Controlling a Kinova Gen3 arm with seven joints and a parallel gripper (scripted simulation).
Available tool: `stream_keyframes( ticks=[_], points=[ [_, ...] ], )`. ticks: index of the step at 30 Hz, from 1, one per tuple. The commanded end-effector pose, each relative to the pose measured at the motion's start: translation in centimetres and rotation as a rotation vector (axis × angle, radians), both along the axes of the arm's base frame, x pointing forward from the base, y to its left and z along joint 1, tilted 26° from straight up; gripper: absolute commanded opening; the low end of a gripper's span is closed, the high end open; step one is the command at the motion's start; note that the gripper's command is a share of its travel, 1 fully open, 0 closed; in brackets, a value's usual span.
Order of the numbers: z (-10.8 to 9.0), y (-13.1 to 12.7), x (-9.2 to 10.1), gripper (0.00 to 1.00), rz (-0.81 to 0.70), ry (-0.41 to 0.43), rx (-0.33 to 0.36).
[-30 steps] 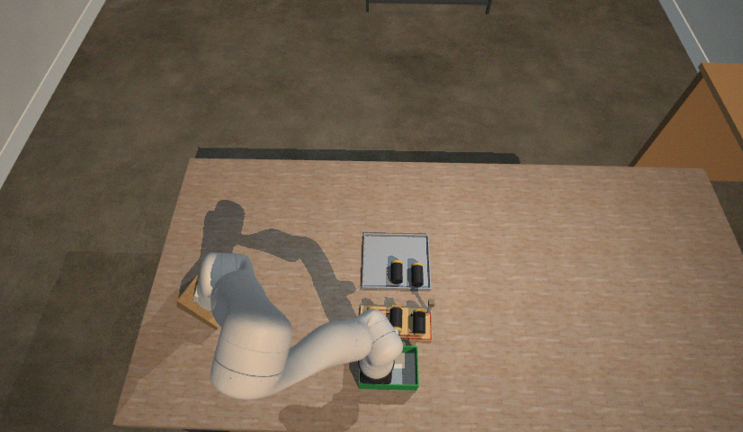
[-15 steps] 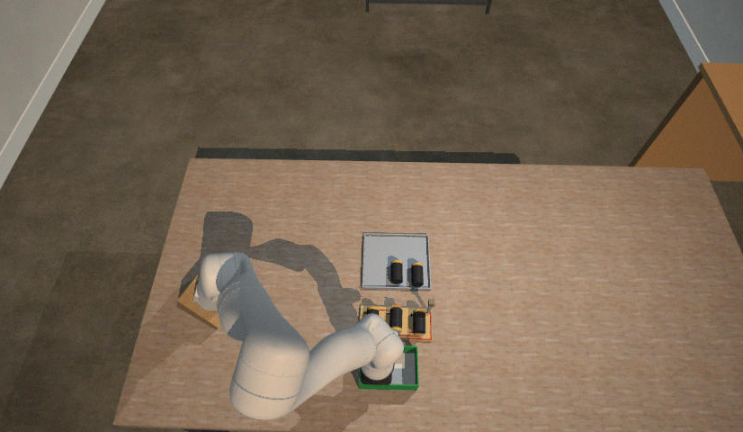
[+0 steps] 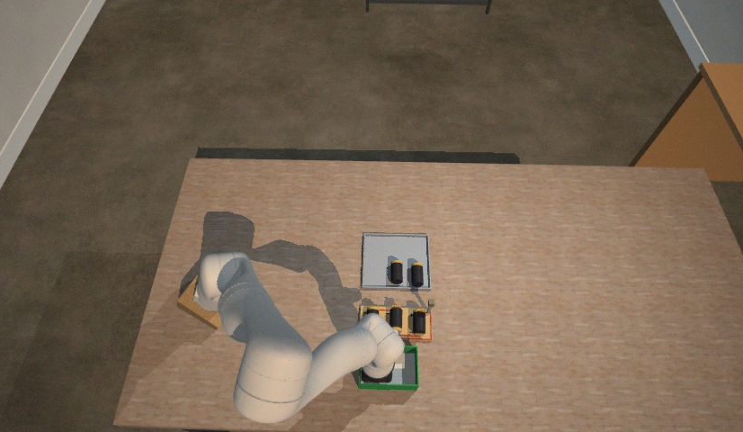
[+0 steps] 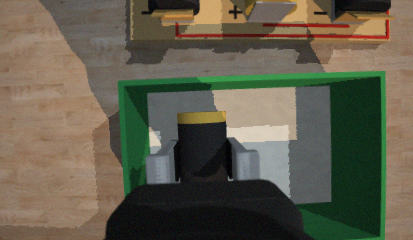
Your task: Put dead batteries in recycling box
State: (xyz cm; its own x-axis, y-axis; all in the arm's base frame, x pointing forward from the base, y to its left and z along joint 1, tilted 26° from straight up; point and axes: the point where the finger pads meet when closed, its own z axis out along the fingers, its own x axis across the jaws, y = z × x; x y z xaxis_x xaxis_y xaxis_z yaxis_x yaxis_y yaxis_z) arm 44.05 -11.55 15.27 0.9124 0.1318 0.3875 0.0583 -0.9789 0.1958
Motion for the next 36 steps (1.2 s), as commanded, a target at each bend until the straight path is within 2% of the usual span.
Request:
stream_keyframes(
  ticks=[1,2,29,36],
  points=[
    [0.04,0.01,0.02,0.57,0.000,-0.001,-0.001],
    [0.04,0.01,0.02,0.90,0.000,-0.001,-0.001],
    [0.15,0.03,-0.02,0.90,0.000,-0.001,-0.001],
    [0.89,0.16,-0.36,0.90,0.000,-0.001,-0.001]
  ],
)
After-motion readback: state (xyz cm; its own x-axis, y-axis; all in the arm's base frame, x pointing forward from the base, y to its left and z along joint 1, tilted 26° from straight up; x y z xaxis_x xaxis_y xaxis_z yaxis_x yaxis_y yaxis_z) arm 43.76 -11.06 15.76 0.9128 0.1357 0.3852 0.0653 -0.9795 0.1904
